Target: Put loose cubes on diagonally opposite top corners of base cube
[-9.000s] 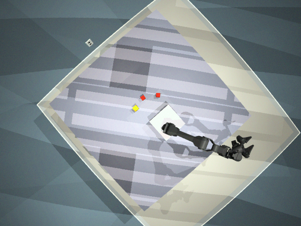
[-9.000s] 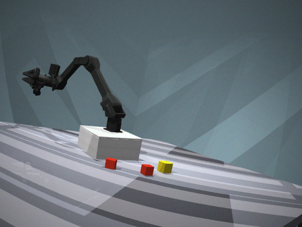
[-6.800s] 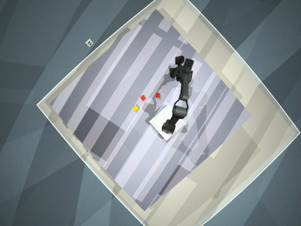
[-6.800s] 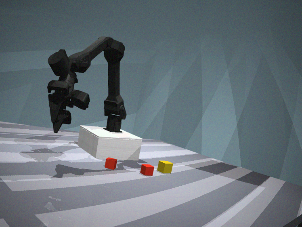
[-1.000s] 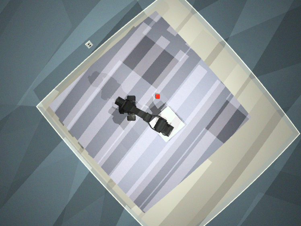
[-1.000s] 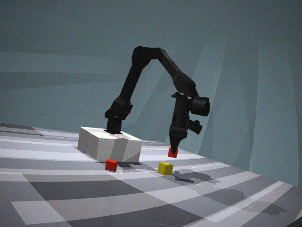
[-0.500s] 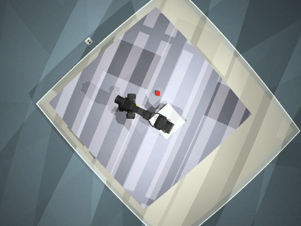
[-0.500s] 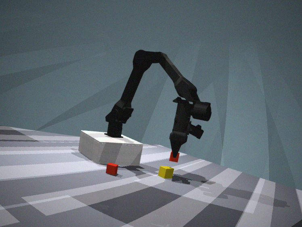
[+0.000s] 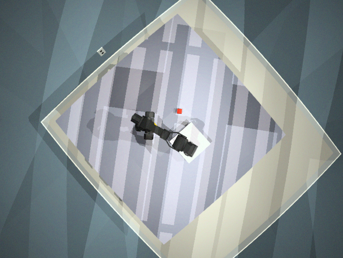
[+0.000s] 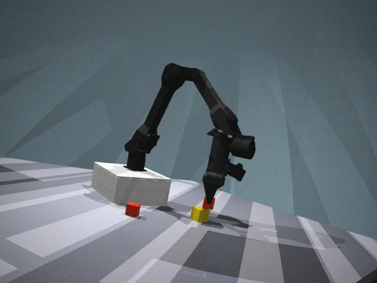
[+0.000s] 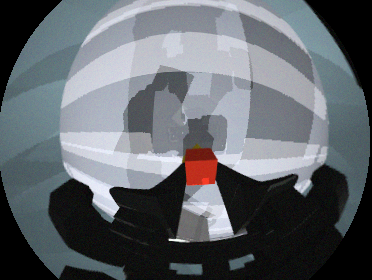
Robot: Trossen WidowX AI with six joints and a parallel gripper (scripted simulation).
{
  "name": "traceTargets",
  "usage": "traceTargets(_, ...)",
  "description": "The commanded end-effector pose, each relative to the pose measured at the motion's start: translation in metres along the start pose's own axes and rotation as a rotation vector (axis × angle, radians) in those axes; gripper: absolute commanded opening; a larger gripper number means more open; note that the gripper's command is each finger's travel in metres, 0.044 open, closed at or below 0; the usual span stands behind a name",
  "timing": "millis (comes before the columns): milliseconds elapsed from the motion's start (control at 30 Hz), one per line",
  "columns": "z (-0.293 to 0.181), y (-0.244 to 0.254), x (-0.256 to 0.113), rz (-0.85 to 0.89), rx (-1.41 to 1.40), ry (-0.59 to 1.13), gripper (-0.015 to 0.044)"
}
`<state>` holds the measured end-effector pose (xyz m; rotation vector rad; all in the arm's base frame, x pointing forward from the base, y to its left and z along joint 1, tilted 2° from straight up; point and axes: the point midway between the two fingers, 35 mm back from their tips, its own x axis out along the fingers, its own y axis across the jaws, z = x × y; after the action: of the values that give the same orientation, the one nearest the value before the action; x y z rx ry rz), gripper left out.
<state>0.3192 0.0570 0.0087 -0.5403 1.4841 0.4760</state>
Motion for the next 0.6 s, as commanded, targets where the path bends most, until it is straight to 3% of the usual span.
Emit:
traceTargets(0,-0.0002,-0.0009,0.0017,-0.005,0.007,0.000,0.0105)
traceTargets(567,-0.0002,-0.0009,0.0032,-0.005,0.003,0.000,0.0105)
